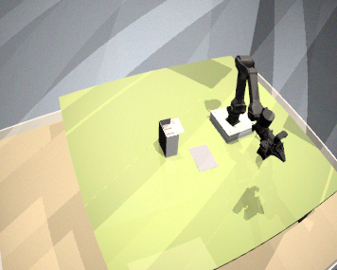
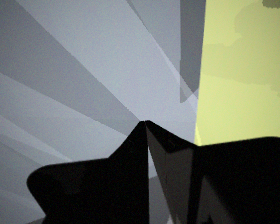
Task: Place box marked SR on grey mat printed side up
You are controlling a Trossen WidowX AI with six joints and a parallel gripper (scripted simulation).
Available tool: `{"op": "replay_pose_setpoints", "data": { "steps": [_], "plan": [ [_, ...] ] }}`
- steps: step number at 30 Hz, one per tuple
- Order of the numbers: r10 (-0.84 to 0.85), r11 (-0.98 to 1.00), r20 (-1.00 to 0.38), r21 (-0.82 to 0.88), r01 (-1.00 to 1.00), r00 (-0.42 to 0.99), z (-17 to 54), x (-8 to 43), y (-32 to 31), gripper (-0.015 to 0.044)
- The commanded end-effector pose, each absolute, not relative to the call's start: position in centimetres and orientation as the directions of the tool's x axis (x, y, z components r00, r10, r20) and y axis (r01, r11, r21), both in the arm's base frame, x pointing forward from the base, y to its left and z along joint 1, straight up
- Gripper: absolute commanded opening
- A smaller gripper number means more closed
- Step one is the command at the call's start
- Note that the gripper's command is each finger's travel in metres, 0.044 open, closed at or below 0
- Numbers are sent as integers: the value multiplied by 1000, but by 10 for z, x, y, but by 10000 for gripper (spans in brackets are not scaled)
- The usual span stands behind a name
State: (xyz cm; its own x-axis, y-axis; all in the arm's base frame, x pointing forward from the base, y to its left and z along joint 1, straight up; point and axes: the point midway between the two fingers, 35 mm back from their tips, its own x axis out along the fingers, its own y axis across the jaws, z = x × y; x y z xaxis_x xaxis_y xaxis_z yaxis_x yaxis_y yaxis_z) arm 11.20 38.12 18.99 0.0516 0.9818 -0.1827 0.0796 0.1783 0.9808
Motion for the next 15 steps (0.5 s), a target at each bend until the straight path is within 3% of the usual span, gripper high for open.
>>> {"op": "replay_pose_setpoints", "data": {
  "steps": [1, 15],
  "plan": [
    [976, 194, -197, 980, 50, 91, 188, 124, 376, 0],
    [913, 306, -271, 949, -75, 304, 182, 196, 340, 0]
  ]
}}
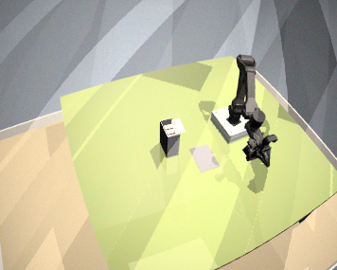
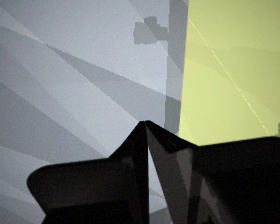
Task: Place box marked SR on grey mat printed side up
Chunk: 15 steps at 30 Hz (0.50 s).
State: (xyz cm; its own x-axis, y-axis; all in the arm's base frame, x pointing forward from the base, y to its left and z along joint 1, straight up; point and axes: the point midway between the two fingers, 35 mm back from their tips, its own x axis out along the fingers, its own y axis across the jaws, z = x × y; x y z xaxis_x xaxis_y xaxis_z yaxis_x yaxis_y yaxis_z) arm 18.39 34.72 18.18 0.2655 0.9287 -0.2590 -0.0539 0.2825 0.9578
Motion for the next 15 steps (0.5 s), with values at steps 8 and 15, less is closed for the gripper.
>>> {"op": "replay_pose_setpoints", "data": {
  "steps": [8, 15],
  "plan": [
    [840, 405, -325, 908, -105, 433, 173, 237, 307, 0],
    [769, 493, -364, 861, -126, 525, 170, 267, 277, 0]
  ]
}}
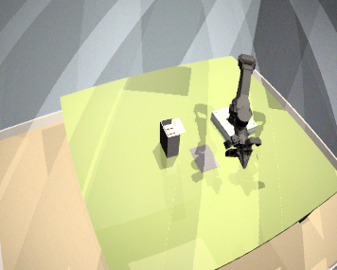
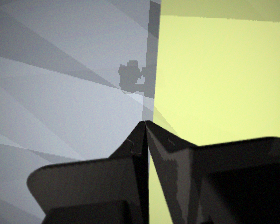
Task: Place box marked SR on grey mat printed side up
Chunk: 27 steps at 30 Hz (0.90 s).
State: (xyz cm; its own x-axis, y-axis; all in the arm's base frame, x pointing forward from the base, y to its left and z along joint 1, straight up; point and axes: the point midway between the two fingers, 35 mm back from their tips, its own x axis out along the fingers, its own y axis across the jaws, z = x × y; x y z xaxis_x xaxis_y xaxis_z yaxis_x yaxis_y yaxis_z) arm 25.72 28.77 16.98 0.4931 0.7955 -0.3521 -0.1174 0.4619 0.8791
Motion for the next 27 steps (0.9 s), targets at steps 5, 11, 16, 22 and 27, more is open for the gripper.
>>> {"op": "replay_pose_setpoints", "data": {
  "steps": [5, 11, 16, 22, 27],
  "plan": [
    [713, 556, -389, 821, -132, 583, 167, 287, 254, 0],
    [639, 631, -418, 765, -130, 645, 165, 307, 223, 0],
    [575, 691, -443, 713, -118, 688, 164, 321, 197, 0],
    [499, 754, -475, 650, -93, 725, 161, 334, 165, 0],
    [431, 803, -501, 592, -66, 751, 159, 342, 137, 0]
  ]
}}
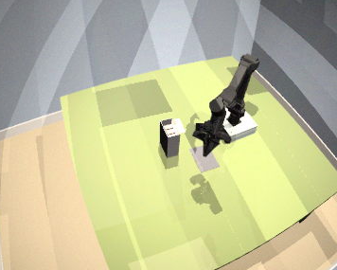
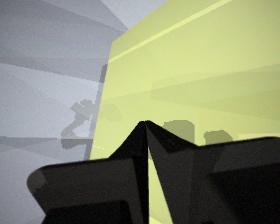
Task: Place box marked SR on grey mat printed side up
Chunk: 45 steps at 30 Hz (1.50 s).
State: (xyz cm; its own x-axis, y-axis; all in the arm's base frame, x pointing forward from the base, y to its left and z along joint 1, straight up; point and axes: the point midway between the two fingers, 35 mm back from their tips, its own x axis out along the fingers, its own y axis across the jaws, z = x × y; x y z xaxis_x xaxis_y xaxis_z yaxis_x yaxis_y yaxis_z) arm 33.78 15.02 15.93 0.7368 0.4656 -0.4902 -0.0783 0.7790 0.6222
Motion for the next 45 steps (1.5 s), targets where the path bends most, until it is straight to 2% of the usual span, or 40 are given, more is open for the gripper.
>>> {"op": "replay_pose_setpoints", "data": {
  "steps": [1, 21, 45],
  "plan": [
    [416, 813, -506, 579, -60, 756, 159, 343, 131, 0],
    [116, 948, -601, 305, 92, 791, 153, 353, 16, 0],
    [-177, 969, -693, 0, 246, 698, 147, 318, -99, 0]
  ]
}}
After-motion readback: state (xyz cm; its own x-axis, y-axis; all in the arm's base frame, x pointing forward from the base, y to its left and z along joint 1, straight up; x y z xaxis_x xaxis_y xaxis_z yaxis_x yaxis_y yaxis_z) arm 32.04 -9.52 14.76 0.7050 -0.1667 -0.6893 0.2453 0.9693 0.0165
